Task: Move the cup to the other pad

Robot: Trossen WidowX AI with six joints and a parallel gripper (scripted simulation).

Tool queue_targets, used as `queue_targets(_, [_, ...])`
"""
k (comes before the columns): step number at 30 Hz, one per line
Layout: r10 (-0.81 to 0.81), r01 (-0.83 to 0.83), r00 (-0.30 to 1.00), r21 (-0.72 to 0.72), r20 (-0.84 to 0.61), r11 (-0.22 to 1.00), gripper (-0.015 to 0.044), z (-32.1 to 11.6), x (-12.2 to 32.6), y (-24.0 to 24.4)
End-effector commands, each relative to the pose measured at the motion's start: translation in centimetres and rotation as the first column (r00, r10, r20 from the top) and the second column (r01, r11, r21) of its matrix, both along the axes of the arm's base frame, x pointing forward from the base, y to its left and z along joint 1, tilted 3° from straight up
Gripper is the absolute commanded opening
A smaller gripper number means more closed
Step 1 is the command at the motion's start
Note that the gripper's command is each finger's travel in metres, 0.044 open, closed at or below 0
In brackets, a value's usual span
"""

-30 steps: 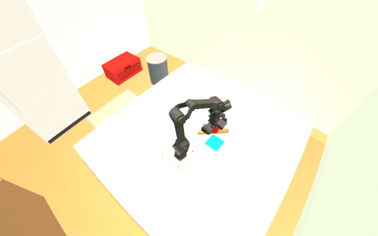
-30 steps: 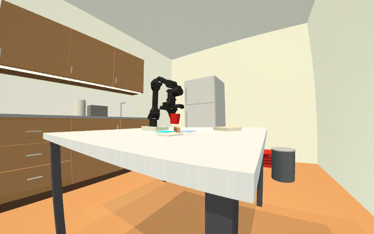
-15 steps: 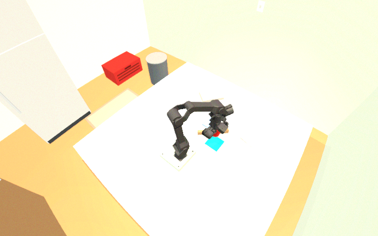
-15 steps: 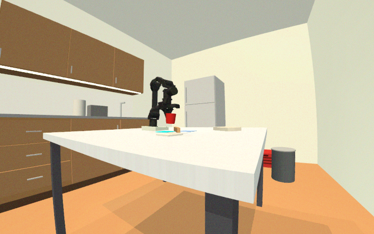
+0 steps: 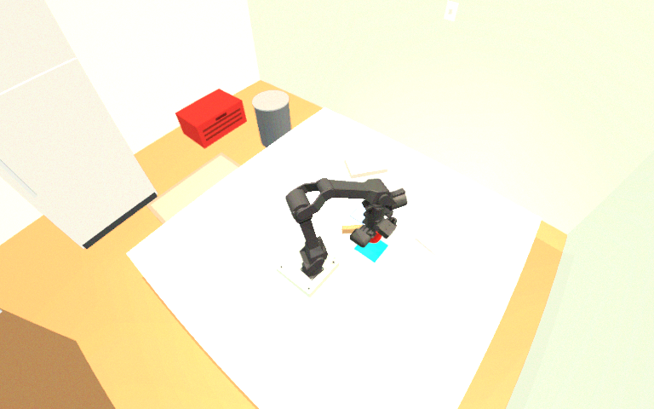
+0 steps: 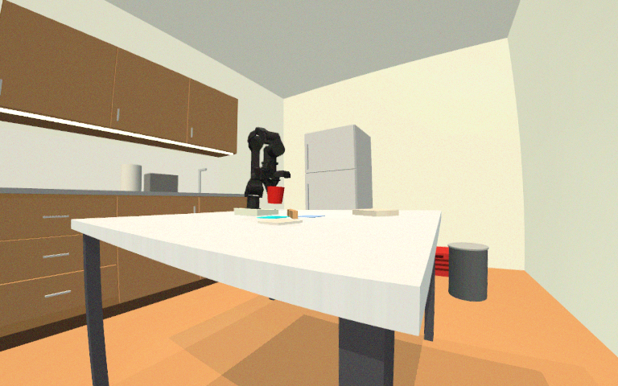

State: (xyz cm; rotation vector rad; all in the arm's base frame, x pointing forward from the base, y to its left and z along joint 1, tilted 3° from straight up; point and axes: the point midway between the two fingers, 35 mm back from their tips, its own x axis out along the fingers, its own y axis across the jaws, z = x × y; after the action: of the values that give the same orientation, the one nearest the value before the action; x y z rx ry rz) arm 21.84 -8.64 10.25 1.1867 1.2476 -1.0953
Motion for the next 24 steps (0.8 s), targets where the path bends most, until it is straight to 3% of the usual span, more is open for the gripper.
queue_targets(1, [0.004,-0.004,1.0,0.003,0.007,1.0,0.0,0.1,-0.5,-0.3])
queue_targets(24, [0.004,-0.004,1.0,0.003,0.007,1.0,0.0,-2.3,-0.6,-0.5])
